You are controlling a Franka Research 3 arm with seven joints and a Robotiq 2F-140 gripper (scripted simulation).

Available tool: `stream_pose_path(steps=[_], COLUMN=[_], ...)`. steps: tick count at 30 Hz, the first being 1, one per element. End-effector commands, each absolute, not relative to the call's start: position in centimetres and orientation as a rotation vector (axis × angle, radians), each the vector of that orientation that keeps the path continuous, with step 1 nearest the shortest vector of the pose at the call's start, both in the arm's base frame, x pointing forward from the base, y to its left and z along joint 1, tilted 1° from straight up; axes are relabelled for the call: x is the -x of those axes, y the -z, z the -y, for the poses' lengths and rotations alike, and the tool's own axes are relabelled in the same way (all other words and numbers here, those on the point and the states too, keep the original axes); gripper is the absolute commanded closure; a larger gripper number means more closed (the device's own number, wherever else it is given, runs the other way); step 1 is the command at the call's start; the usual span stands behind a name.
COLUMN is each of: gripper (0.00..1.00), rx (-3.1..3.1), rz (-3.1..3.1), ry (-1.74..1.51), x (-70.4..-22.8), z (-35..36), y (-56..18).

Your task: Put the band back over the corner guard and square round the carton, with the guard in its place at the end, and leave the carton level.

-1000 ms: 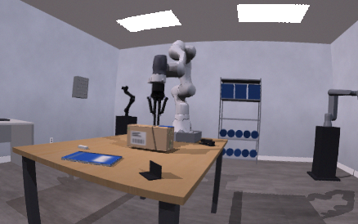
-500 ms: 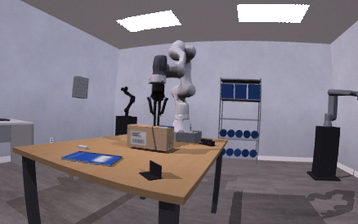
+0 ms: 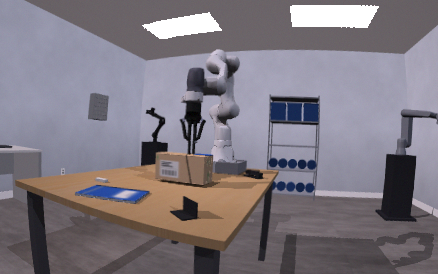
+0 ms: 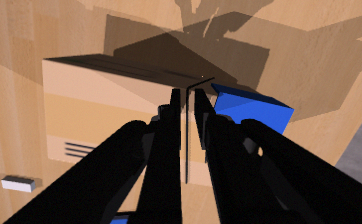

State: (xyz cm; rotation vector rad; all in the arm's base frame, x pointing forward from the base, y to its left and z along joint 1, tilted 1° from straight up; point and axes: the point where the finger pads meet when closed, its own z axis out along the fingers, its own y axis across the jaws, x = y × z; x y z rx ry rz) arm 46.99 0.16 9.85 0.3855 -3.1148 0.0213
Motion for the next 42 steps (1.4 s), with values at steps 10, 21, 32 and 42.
stream_pose_path(steps=[10, 21, 32, 42], gripper=[0.82, 0.9, 0.9, 0.9], rx=[-0.38, -0.38, -0.38, -0.38], rz=[3.117, 3.117, 3.117, 3.117], ry=[-0.023, -0.023, -0.023, -0.023], x=[-47.06, -47.06, -47.06, -47.06], z=[-0.16, -0.16, -0.16, -0.16], y=[-9.81, -9.81, -9.81, -9.81])
